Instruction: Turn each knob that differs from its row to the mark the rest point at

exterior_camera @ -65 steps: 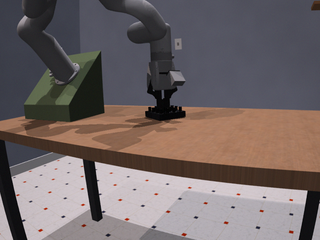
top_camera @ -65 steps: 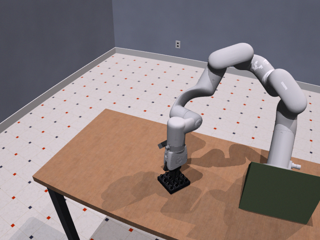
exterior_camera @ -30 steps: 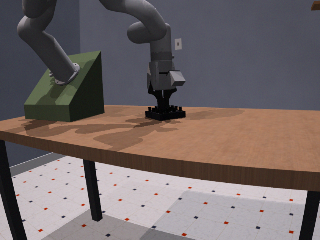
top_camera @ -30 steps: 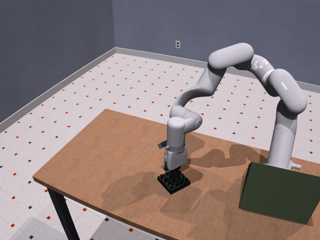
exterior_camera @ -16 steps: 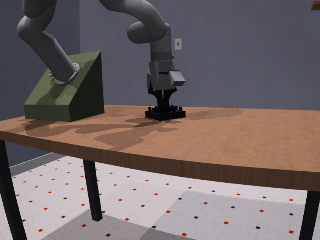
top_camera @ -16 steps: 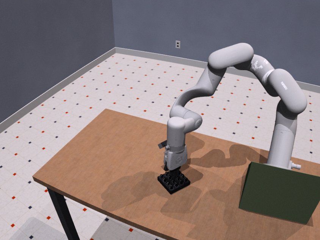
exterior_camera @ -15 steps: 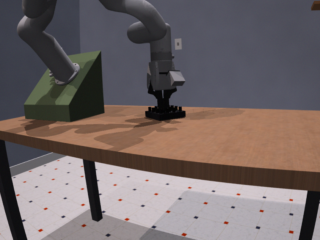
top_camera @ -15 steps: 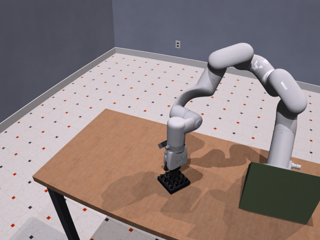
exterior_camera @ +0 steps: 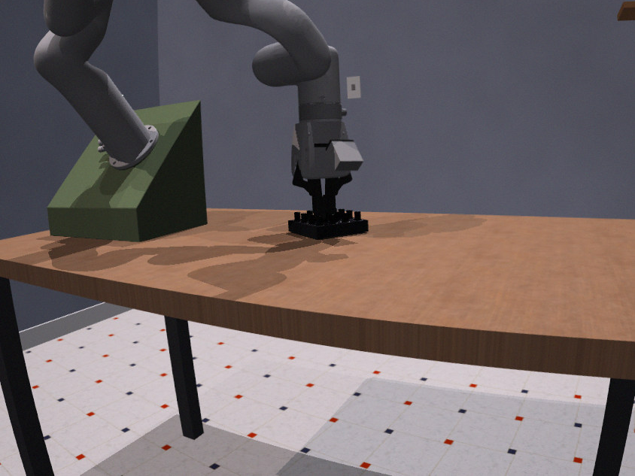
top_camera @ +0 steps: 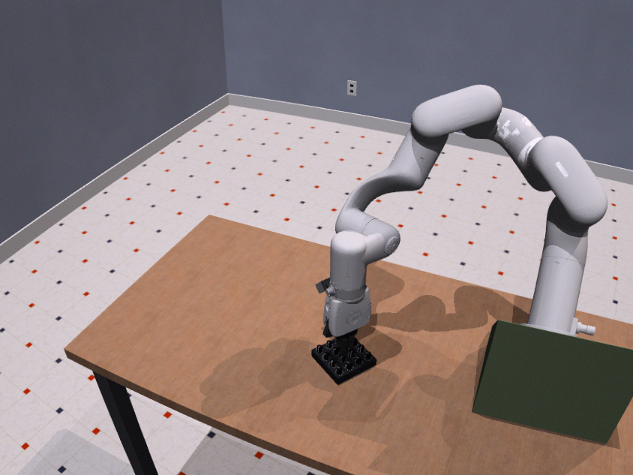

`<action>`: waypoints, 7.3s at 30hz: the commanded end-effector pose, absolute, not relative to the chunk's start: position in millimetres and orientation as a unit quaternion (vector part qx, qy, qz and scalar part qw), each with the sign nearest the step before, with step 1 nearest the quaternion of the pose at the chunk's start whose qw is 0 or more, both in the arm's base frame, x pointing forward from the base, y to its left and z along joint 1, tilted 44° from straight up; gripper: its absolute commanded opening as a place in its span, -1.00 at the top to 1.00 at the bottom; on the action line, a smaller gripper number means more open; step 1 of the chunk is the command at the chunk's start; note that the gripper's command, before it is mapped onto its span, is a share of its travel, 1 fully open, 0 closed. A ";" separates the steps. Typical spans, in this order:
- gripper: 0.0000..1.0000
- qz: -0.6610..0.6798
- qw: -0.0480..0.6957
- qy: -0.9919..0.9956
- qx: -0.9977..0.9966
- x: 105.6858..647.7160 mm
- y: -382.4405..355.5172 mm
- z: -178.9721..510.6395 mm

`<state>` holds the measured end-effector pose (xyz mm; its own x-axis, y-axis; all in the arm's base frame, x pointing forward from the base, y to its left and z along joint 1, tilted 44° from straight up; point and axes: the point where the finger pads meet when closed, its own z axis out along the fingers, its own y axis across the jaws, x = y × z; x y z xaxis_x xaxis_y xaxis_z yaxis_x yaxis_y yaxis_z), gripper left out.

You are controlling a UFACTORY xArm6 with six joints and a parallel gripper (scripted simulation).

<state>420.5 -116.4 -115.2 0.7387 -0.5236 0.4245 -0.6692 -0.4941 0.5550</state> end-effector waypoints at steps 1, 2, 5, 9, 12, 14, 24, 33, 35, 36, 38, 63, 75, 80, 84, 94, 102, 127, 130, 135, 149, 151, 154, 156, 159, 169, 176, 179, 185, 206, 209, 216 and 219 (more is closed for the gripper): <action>0.84 0.111 0.360 -0.368 0.850 421.9 -115.6 -114.5; 0.84 0.113 0.360 -0.374 0.848 421.9 -115.6 -114.5; 0.84 0.116 0.359 -0.380 0.845 421.9 -115.6 -114.5; 0.84 0.127 0.355 -0.407 0.832 421.9 -115.6 -114.5; 0.84 0.137 0.351 -0.429 0.821 421.9 -115.6 -114.5; 0.84 0.144 0.348 -0.446 0.812 421.9 -115.6 -114.5; 0.84 0.175 0.334 -0.518 0.768 421.9 -115.6 -114.5; 0.84 0.212 0.311 -0.603 0.703 421.9 -115.6 -114.5; 0.84 0.221 0.306 -0.622 0.686 421.9 -115.6 -114.5; 0.84 0.225 0.303 -0.631 0.678 421.9 -115.6 -114.5; 0.84 0.225 0.303 -0.631 0.678 421.9 -115.6 -114.5; 0.84 0.300 0.228 -0.795 0.476 421.9 -115.6 -114.5; 0.84 0.317 0.203 -0.830 0.411 421.9 -115.6 -114.5; 0.84 0.323 0.195 -0.841 0.388 421.9 -115.6 -114.5; 0.84 0.326 0.190 -0.847 0.376 421.9 -115.6 -114.5; 0.84 0.328 0.185 -0.852 0.363 421.9 -115.6 -114.5; 0.84 0.329 0.184 -0.853 0.360 421.9 -115.6 -114.5; 0.61 0.329 0.184 -0.853 0.360 421.9 -115.6 -114.5; 0.61 0.329 0.184 -0.853 0.360 421.9 -115.6 -114.5; 0.61 0.329 0.184 -0.853 0.360 421.9 -115.5 -114.4; 0.61 0.329 0.184 -0.853 0.360 423.7 -99.3 -97.7; 0.61 0.329 0.184 -0.853 0.360 424.1 -95.9 -94.1; 0.61 0.329 0.184 -0.853 0.360 424.6 -92.2 -90.4; 0.61 0.329 0.184 -0.853 0.360 424.6 -91.5 -89.6; 0.61 0.329 0.184 -0.853 0.360 424.7 -90.7 -88.8; 0.61 0.329 0.184 -0.853 0.360 424.7 -90.6 -88.7; 0.61 0.328 0.185 -0.852 0.363 424.7 -90.6 -88.7; 0.61 0.326 0.189 -0.848 0.373 424.8 -90.4 -88.6; 0.61 0.312 0.211 -0.820 0.430 424.8 -89.8 -87.9; 0.61 0.231 0.298 -0.644 0.665 425.1 -86.8 -84.8; 0.61 0.220 0.306 -0.619 0.689 425.2 -86.4 -84.4; 0.61 0.187 0.327 -0.545 0.749 425.3 -85.4 -83.5; 0.61 0.172 0.336 -0.510 0.773 425.3 -85.0 -83.0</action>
